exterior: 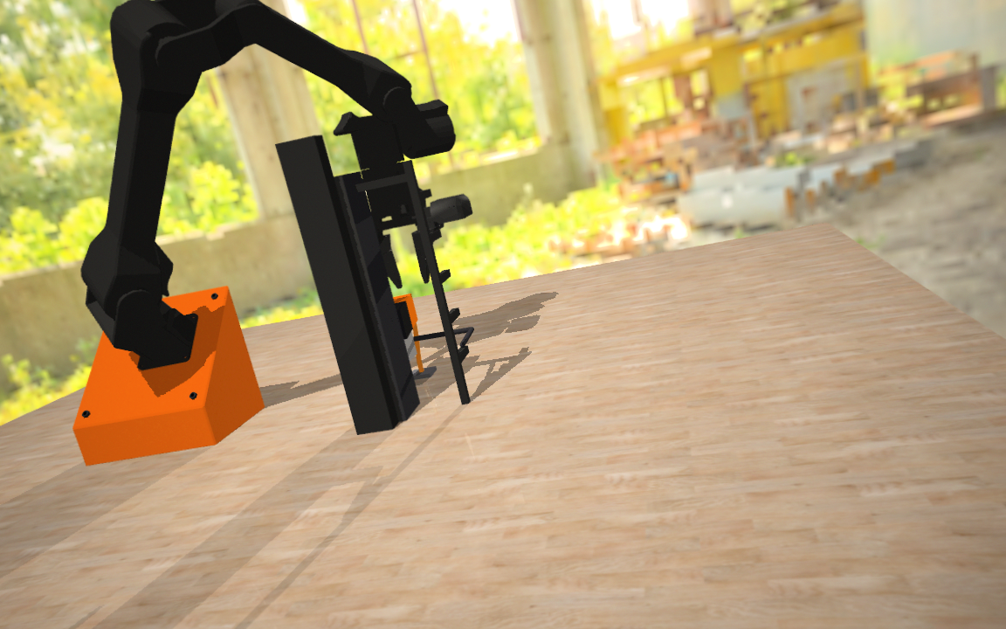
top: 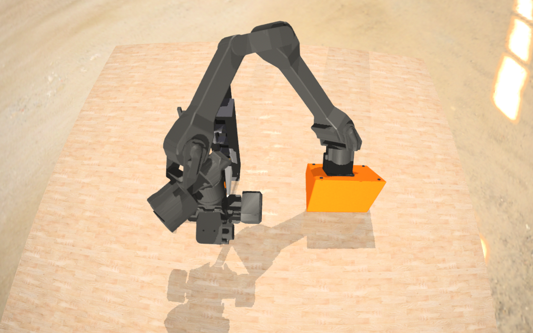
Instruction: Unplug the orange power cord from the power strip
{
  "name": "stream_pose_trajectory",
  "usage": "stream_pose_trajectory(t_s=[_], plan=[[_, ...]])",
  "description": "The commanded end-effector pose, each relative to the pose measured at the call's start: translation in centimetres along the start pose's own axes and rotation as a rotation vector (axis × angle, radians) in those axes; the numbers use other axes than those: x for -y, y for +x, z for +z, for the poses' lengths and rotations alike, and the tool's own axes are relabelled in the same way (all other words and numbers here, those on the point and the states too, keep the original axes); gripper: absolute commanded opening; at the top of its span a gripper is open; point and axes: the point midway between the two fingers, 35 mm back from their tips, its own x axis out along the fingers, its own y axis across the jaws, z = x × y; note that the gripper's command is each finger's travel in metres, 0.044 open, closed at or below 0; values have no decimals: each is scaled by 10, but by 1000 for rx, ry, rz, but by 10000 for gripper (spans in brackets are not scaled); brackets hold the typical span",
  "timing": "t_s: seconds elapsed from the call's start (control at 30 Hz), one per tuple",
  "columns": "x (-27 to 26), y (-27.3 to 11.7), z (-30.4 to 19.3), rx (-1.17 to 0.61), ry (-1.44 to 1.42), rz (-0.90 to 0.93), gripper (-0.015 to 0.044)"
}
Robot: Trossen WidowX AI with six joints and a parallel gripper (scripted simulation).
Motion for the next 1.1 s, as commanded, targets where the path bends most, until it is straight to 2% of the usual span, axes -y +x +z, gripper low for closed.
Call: stream_pose_trajectory(t_s=[0.0,0.27,0.53,1.07], plan=[[0,0,0,0,0,0,239],[0,-1,2,0,0,0,440],[1,-13,58,9,5,3,440],[0,-13,60,9,5,3,440]])
